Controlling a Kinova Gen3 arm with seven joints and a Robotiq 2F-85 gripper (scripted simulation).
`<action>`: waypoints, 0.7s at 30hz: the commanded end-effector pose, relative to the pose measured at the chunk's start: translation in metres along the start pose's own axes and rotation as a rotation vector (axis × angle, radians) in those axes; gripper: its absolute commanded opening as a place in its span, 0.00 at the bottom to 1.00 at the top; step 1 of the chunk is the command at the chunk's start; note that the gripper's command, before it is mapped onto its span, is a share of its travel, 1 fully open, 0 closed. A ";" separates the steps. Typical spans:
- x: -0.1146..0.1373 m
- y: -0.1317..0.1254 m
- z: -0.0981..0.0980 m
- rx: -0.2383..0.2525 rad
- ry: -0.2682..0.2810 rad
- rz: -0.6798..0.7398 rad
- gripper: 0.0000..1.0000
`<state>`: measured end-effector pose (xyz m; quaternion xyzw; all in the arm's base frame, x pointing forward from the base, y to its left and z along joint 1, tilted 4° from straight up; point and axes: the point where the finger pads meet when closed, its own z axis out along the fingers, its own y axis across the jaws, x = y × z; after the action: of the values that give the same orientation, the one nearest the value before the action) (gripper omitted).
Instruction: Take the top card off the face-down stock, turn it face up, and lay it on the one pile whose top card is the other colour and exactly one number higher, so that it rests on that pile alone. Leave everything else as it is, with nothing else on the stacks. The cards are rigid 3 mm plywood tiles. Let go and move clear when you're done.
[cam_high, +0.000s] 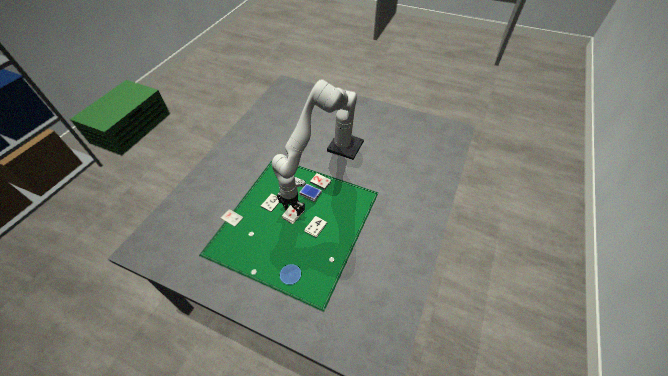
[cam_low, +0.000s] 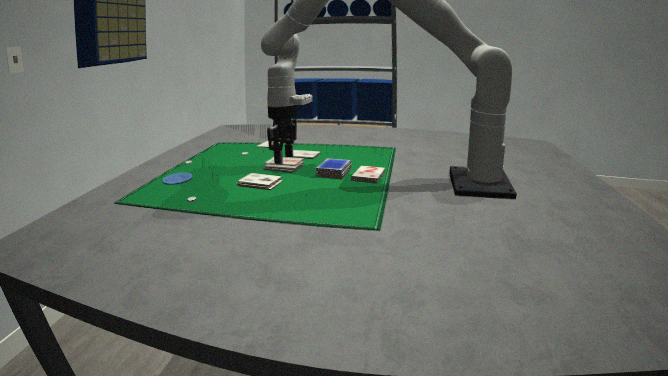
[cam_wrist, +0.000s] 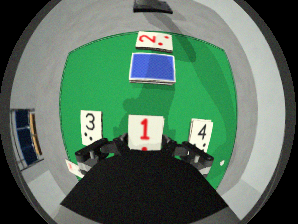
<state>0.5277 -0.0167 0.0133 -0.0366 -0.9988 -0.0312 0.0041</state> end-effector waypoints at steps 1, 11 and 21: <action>-0.003 0.003 -0.001 -0.004 -0.005 -0.001 0.72; -0.002 0.003 0.002 -0.004 -0.005 0.000 0.72; -0.002 0.003 0.002 -0.004 -0.005 0.000 0.72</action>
<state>0.5269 -0.0166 0.0117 -0.0370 -0.9988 -0.0313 0.0055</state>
